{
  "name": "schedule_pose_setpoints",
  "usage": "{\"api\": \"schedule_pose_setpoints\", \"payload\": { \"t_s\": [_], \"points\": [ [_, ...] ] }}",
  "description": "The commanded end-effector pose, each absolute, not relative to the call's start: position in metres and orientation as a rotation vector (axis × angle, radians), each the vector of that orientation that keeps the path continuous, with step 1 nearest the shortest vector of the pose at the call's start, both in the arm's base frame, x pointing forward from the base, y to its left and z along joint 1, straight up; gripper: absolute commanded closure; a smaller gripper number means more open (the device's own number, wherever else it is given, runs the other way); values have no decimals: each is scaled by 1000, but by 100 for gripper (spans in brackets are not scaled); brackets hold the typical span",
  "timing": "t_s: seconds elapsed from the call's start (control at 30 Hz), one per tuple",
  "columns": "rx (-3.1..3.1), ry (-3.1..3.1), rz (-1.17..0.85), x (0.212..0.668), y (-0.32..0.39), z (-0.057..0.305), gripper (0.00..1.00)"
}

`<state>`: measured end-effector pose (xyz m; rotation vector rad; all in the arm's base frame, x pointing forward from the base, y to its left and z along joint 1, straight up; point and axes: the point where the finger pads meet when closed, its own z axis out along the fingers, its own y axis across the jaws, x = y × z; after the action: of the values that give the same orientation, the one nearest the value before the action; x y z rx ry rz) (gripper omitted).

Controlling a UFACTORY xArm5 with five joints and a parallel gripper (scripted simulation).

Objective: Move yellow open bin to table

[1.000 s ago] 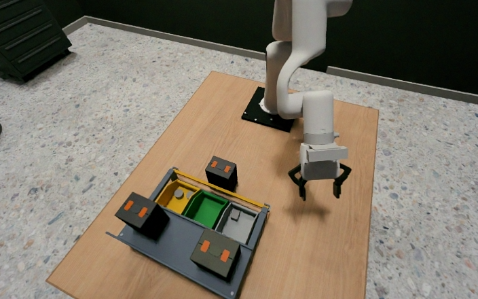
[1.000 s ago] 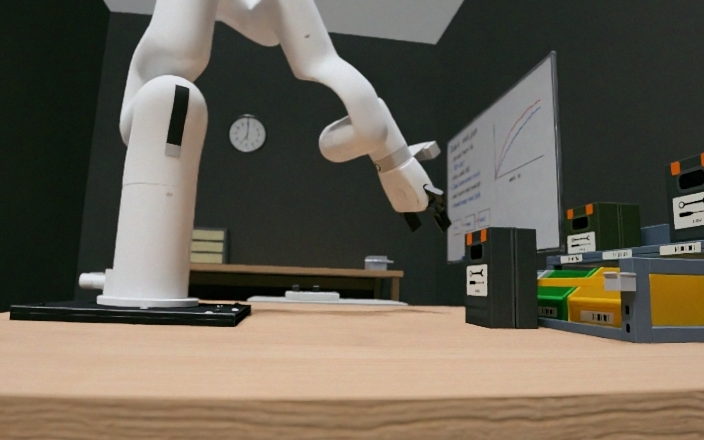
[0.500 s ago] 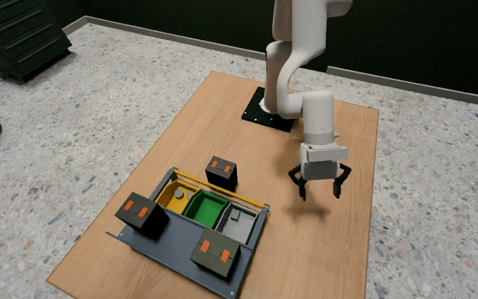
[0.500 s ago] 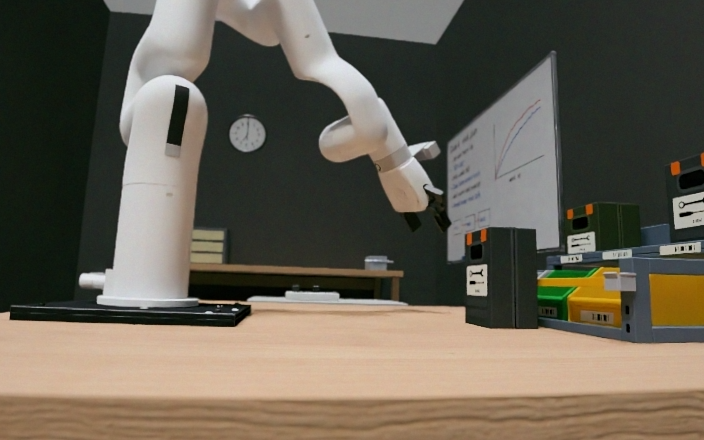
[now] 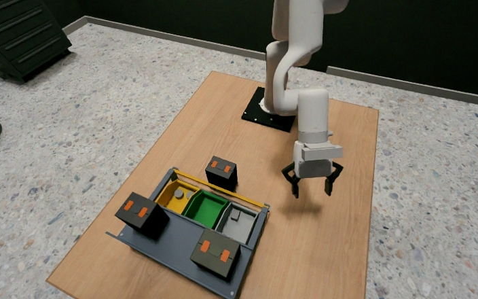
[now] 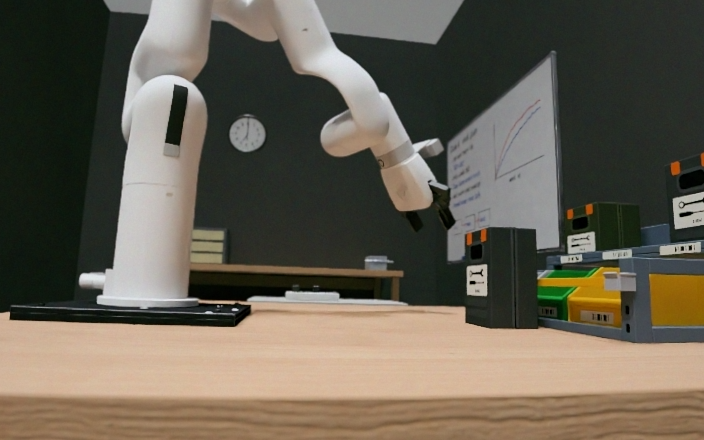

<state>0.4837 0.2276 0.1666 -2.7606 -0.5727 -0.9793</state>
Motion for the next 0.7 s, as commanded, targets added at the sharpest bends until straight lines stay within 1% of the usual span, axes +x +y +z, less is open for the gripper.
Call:
{"api": "schedule_pose_setpoints", "payload": {
  "t_s": [0.0,0.67],
  "points": [
    [-2722,-660,-921,484,214,167,0],
    [-2720,-868,-820,481,163,164,0]
  ]
}}
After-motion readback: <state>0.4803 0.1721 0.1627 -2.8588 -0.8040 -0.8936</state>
